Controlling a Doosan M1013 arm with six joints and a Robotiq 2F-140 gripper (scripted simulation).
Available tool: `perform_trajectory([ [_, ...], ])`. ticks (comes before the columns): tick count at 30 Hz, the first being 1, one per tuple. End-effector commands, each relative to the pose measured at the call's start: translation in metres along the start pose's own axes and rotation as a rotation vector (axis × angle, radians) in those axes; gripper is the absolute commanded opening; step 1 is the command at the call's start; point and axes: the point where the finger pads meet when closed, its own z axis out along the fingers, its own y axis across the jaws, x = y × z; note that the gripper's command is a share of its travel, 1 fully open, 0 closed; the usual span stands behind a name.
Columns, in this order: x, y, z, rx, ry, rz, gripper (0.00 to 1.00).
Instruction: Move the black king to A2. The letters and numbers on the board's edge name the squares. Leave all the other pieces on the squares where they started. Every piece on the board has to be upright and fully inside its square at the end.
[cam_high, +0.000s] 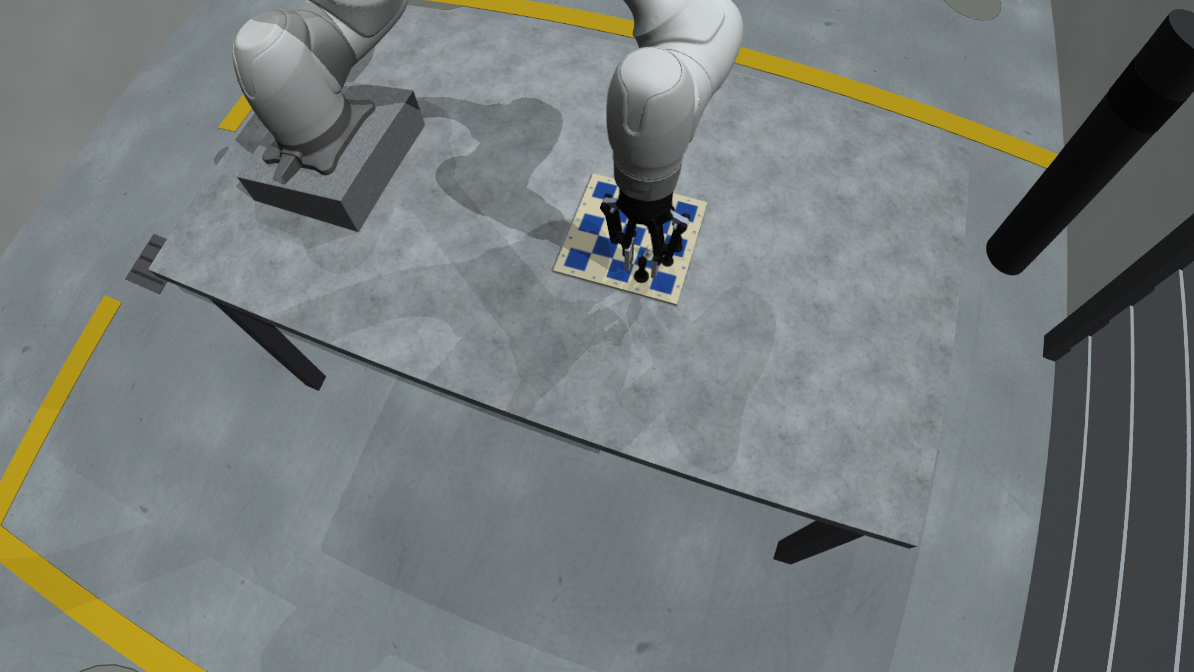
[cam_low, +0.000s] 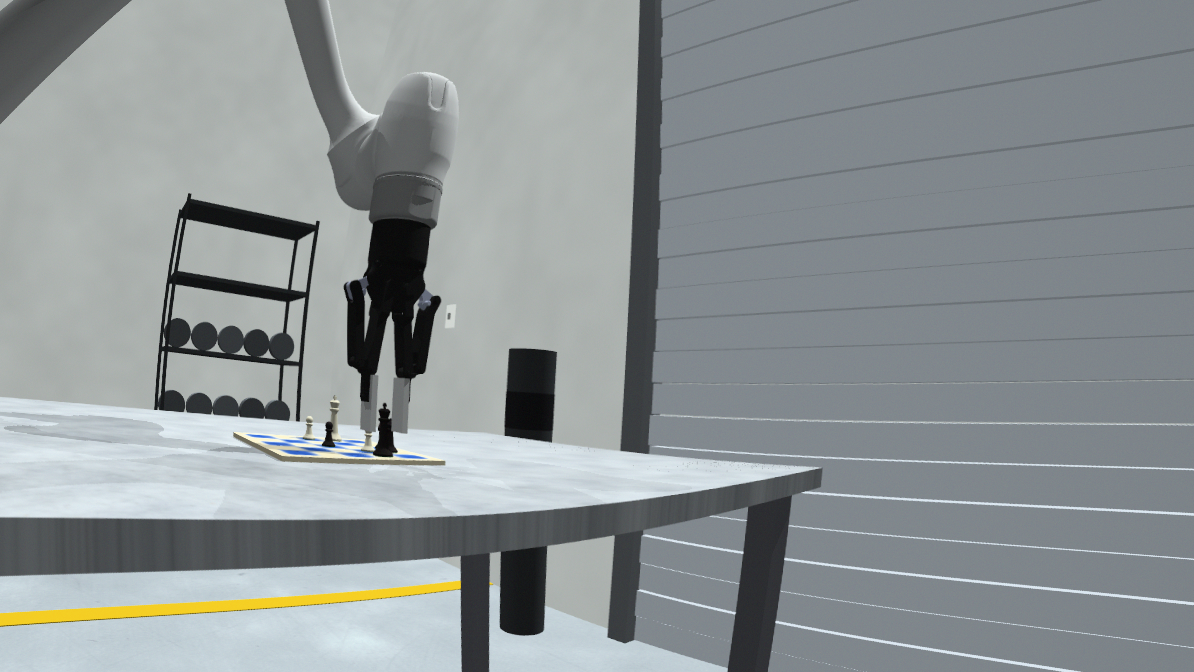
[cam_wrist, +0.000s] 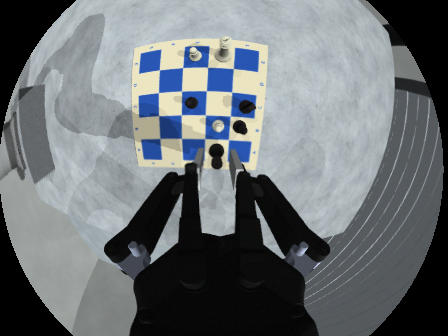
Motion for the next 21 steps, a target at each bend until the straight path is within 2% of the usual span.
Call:
perform_trajectory([
  [1,0.0,0.0,0.0,0.0,0.0,0.0,0.25],
  [10,0.0,0.0,-0.005,0.0,0.0,0.0,0.25],
  [21,0.0,0.0,-0.043,0.0,0.0,0.0,0.25],
])
